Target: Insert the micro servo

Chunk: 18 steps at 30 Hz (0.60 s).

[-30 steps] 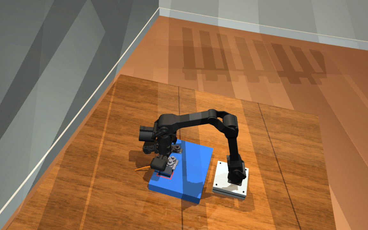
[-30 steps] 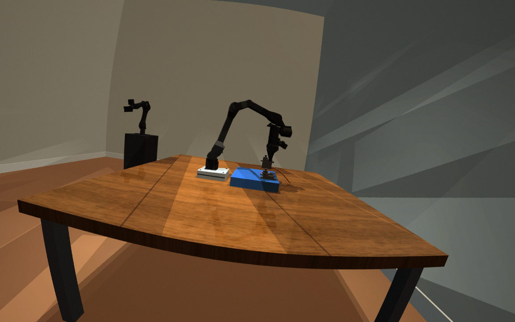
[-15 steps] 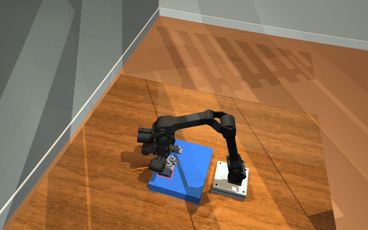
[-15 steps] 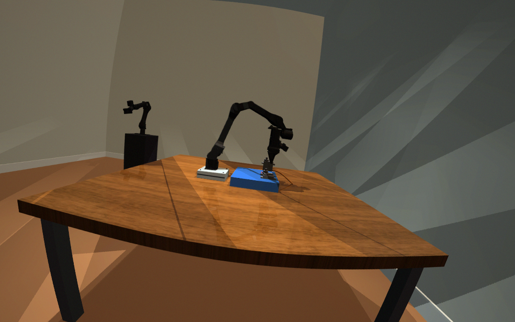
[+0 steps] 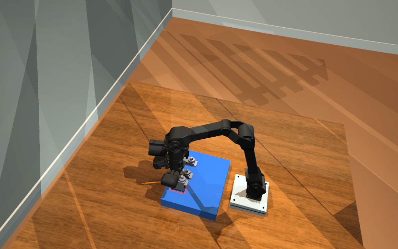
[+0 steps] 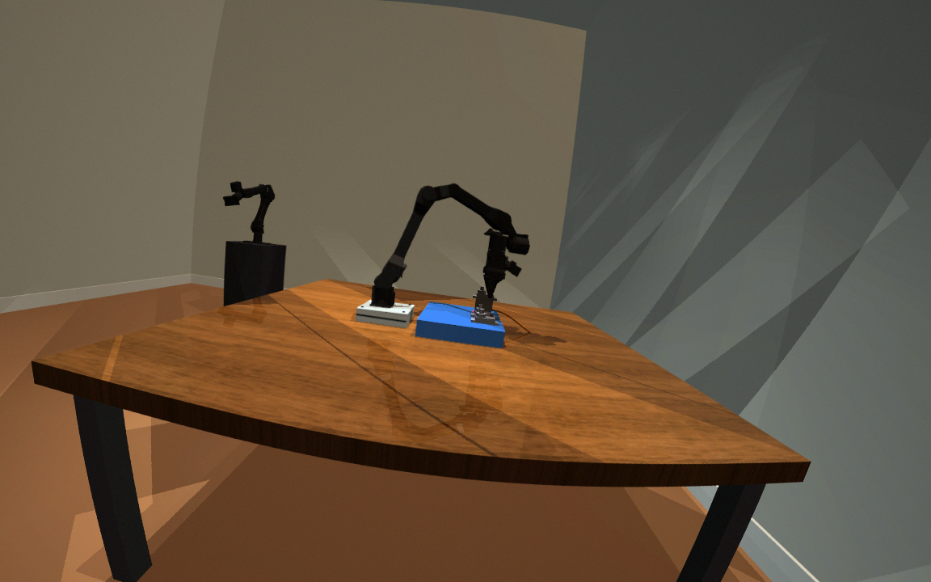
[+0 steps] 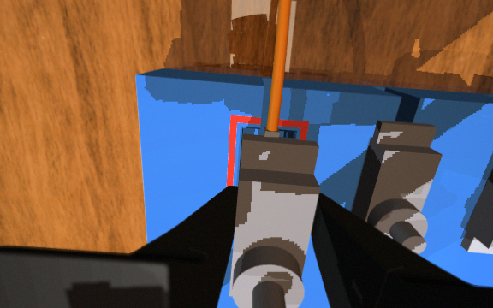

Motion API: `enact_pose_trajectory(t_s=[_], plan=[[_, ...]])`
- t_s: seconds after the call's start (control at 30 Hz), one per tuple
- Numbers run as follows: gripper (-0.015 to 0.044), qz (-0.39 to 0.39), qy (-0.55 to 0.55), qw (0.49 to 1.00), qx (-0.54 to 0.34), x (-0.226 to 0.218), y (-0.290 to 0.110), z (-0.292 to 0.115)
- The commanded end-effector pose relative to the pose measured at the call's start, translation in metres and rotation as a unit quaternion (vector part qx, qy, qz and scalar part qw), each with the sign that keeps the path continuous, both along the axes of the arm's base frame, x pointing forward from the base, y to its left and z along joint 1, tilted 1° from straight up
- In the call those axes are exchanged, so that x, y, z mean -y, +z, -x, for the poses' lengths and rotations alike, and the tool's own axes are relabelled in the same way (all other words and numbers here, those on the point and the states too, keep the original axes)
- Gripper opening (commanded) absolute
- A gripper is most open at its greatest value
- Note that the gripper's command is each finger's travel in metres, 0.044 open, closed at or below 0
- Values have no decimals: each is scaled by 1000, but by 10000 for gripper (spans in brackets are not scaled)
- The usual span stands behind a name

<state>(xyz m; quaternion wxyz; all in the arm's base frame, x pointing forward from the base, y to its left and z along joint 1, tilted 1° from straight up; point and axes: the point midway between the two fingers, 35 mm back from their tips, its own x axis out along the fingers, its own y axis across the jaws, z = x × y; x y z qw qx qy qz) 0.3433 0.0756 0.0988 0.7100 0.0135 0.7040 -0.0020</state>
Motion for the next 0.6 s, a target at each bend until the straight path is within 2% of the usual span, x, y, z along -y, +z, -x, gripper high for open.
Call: enact_pose_trajectory(t_s=[0.0, 0.57], plan=[[0, -1, 3, 1000, 0, 0, -3, 0], [0, -1, 3, 1000, 0, -1, -20, 0]])
